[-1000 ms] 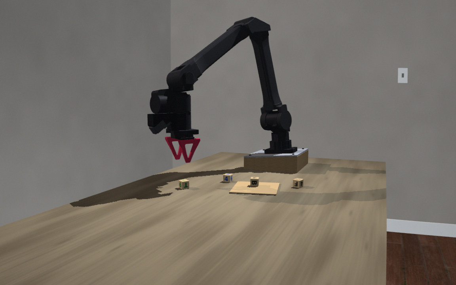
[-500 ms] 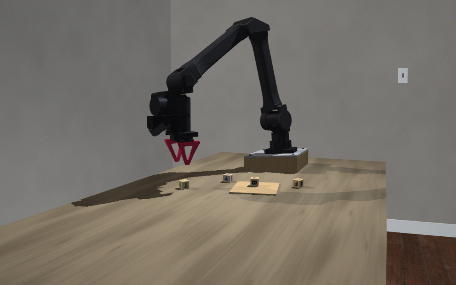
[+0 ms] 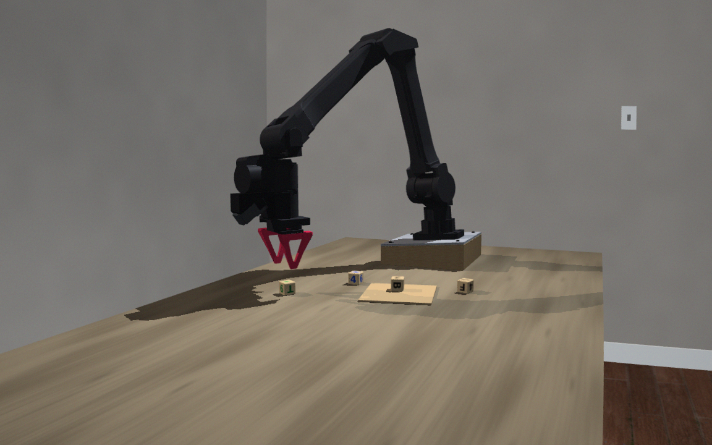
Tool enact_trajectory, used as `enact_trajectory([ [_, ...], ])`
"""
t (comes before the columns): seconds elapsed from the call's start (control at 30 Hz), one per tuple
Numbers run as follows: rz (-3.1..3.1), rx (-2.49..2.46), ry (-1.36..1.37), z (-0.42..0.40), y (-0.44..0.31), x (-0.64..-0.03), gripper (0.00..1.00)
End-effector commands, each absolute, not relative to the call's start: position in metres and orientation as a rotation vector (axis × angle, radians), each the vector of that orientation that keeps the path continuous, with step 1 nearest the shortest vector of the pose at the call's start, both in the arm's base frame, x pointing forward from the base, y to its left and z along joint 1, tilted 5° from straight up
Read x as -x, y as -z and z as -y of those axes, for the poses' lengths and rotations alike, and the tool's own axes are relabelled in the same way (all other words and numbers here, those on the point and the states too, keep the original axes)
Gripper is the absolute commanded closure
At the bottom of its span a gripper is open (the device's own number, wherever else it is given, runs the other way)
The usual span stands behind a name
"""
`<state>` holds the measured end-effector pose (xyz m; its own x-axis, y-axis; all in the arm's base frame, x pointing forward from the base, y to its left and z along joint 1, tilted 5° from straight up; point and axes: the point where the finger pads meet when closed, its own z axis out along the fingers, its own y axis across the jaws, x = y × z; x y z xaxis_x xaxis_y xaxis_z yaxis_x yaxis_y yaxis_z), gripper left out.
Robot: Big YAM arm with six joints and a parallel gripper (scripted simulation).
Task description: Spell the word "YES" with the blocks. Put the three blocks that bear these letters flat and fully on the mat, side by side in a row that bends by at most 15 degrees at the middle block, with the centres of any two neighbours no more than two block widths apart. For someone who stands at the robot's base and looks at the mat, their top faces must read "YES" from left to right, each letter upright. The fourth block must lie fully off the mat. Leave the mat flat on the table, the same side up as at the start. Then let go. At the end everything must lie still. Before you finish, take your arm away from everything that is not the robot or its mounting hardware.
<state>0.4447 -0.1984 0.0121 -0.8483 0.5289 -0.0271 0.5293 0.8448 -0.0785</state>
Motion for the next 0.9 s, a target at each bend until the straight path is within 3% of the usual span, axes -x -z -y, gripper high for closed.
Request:
enact_trajectory([
  [0.0,-3.003,-0.86,0.137,0.203,-0.006,-0.446,0.3],
  [0.87,-3.002,-0.857,0.137,0.205,0.011,-0.446,0.3],
])
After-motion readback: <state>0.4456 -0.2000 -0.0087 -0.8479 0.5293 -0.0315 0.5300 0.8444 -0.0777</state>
